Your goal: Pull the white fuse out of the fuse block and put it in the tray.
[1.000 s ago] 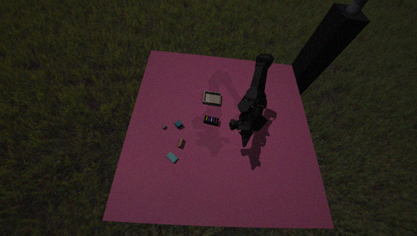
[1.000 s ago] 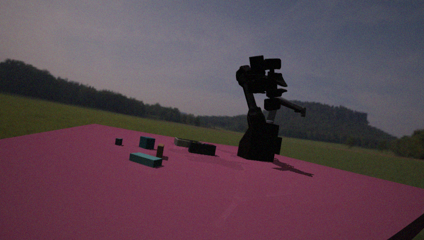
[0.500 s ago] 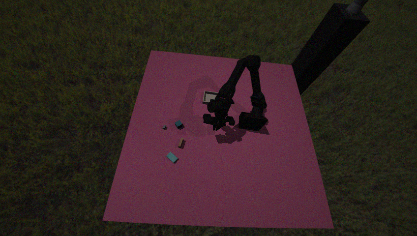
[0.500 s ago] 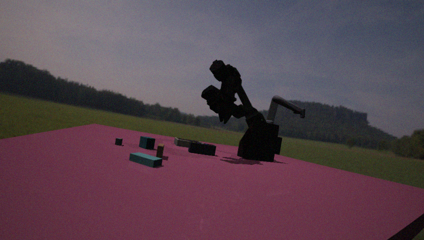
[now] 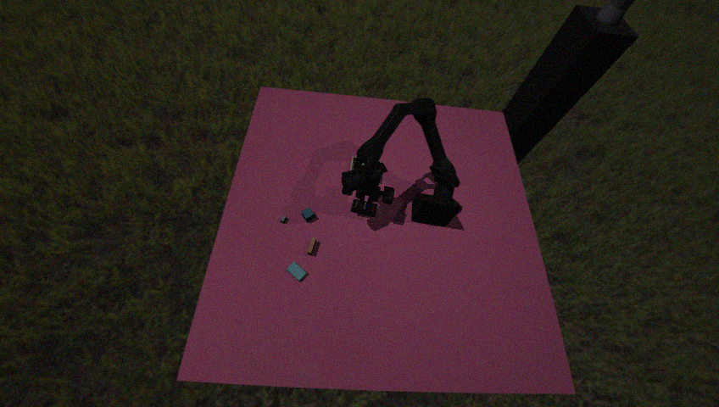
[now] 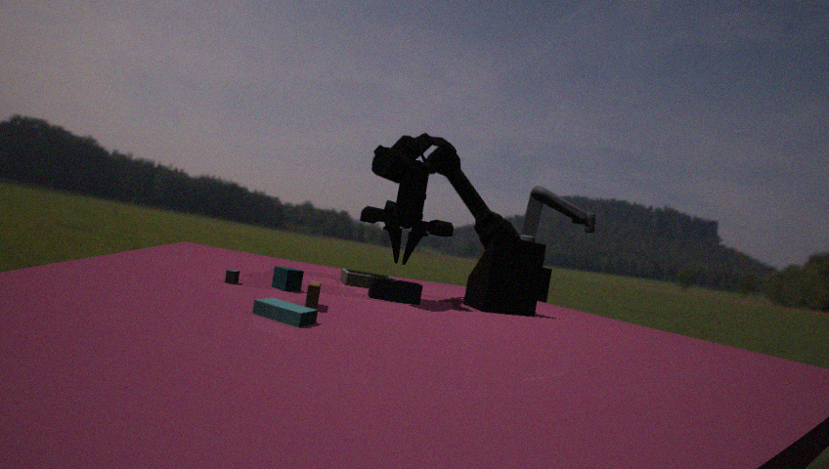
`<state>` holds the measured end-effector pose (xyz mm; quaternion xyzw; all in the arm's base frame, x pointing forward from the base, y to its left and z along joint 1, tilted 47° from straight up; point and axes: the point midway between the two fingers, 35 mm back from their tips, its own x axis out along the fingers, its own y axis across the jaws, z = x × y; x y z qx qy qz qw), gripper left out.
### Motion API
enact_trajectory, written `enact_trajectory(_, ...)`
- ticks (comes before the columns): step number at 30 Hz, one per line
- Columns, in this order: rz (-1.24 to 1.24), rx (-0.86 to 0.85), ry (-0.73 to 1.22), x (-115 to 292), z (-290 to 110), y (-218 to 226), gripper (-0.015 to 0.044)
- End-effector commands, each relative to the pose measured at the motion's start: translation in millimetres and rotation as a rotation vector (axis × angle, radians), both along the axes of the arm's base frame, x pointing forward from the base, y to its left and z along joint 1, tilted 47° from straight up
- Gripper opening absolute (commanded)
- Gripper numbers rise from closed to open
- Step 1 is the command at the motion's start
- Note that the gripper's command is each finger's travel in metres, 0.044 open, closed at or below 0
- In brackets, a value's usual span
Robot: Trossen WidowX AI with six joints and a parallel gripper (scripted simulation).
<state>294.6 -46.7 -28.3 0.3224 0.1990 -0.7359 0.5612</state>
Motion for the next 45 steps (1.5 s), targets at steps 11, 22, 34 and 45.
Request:
enact_trajectory(11,-0.008,-0.016,-0.001,-1.4,-5.0,-9.2,0.0061)
enact_trajectory(22,-0.008,-0.017,-0.001,-3.4,-12.5,-16.6,0.0061)
enact_trajectory(34,-0.008,-0.018,-0.001,-6.1,-20.3,-23.9,0.0061)
enact_trajectory(45,-0.008,-0.018,-0.001,-6.2,-20.4,-24.0,0.0061)
